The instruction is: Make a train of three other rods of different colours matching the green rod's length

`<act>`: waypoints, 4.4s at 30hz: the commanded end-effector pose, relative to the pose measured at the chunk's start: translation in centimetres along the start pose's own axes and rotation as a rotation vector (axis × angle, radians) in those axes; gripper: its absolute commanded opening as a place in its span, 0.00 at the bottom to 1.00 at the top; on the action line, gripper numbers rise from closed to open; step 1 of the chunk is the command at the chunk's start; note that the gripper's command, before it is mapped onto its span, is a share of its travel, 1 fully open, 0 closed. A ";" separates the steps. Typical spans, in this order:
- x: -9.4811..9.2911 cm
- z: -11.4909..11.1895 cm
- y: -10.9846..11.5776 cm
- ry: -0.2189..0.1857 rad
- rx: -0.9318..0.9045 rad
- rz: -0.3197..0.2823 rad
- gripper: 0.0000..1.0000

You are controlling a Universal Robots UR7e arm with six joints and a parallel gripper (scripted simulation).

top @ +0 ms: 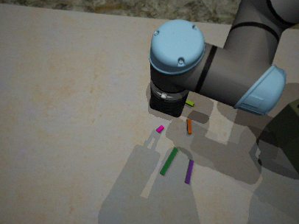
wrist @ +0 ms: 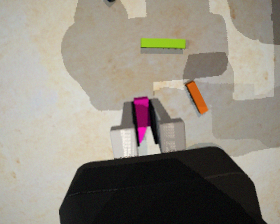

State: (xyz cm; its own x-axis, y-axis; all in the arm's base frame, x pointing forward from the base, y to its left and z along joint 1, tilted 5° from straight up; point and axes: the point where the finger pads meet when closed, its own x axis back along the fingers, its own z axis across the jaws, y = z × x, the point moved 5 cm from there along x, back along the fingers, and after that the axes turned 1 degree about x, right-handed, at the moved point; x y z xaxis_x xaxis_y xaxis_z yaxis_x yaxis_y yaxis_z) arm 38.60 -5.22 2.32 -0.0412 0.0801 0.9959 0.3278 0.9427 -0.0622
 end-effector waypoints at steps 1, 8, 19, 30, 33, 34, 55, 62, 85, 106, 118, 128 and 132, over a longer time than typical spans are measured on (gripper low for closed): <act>0.0 -0.4 -0.9 -0.001 -0.083 0.000 0.24; 0.0 -1.4 -3.4 -0.001 -0.328 0.000 0.24; 0.0 -2.3 -6.6 -0.001 -0.625 -0.001 0.24; 0.1 -3.2 -10.1 -0.002 -0.957 -0.001 0.24; 0.1 -3.3 -10.6 -0.002 -1.005 -0.001 0.24; 0.1 -3.3 -10.6 -0.002 -1.005 -0.001 0.24; -0.1 -3.3 -10.7 -0.002 -1.016 -0.001 0.24; -1.9 -3.3 -10.7 -0.002 -1.016 0.000 0.24; -8.6 -3.4 -10.7 -0.002 -1.016 0.000 0.24; -8.7 -3.4 -10.7 -0.002 -1.016 0.000 0.24; -8.7 -3.4 -10.7 -0.002 -1.016 0.000 0.24; -8.7 -3.4 -10.7 -0.002 -1.016 0.000 0.24; -8.7 -3.4 -10.7 -0.002 -1.016 0.000 0.24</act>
State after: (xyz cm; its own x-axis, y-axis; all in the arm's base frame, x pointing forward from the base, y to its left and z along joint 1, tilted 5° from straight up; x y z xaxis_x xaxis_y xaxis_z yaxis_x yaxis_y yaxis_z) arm 38.64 -17.04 -5.50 -0.0415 0.0803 0.9959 0.9750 0.2211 0.0228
